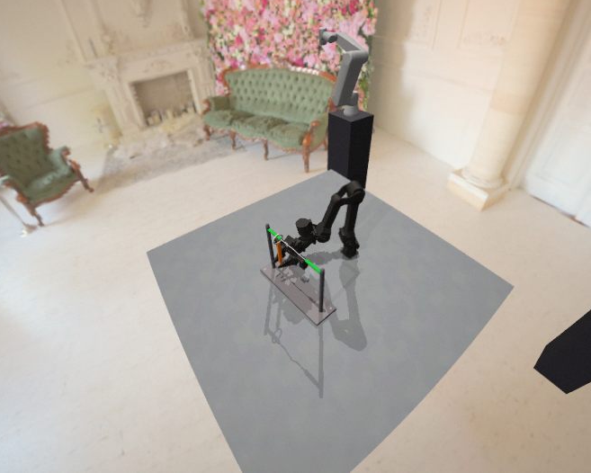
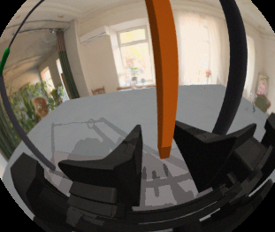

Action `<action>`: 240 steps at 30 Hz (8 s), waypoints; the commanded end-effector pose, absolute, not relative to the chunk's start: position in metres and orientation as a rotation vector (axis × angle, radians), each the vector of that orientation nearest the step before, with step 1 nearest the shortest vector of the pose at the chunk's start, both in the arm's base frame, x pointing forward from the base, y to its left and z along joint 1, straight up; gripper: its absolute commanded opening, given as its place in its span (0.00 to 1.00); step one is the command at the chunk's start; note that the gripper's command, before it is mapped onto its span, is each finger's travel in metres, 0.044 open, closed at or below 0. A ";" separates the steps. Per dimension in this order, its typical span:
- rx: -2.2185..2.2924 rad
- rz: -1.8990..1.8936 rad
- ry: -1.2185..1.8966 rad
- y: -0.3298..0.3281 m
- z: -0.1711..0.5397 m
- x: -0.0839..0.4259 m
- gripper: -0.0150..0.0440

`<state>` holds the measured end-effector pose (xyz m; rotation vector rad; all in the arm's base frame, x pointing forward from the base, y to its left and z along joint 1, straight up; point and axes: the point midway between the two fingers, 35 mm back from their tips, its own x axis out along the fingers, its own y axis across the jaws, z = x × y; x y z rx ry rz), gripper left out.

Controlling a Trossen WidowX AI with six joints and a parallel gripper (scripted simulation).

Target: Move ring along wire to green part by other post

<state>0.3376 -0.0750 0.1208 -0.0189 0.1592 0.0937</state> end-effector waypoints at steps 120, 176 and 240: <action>0.080 0.099 0.171 -0.010 0.134 0.333 0.00; -0.210 0.164 0.338 0.008 0.142 0.312 0.00; -0.001 0.202 0.338 0.093 0.136 0.302 0.00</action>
